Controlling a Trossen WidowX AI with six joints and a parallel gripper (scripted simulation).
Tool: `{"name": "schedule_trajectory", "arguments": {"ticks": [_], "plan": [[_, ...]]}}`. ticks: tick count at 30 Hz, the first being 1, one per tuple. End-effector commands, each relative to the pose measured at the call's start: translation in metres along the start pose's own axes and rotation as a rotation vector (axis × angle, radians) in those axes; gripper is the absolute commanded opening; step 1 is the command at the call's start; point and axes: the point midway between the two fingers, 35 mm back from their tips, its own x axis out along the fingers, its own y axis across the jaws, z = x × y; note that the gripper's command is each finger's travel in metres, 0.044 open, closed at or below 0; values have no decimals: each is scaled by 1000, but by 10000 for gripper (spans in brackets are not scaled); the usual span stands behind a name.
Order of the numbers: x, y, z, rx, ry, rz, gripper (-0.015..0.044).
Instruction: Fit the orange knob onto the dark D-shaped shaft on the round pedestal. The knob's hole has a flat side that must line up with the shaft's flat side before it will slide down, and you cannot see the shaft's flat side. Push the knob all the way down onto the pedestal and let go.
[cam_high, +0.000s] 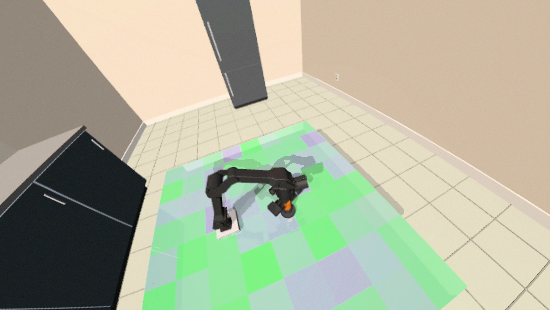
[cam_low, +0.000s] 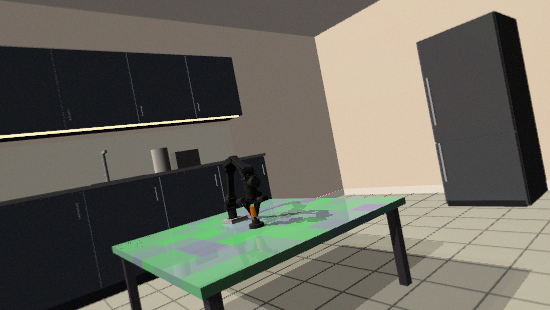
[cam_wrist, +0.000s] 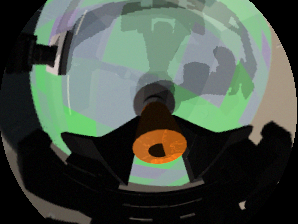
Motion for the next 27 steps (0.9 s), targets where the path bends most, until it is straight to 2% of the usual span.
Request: {"name": "schedule_trajectory", "arguments": {"ticks": [1,9,27], "plan": [[-4,-1,-1,-5,2,-2,0],[-5,-3,-2,-214,2,-2,0],[-2,0,0,-214,2,-1,0]]}}
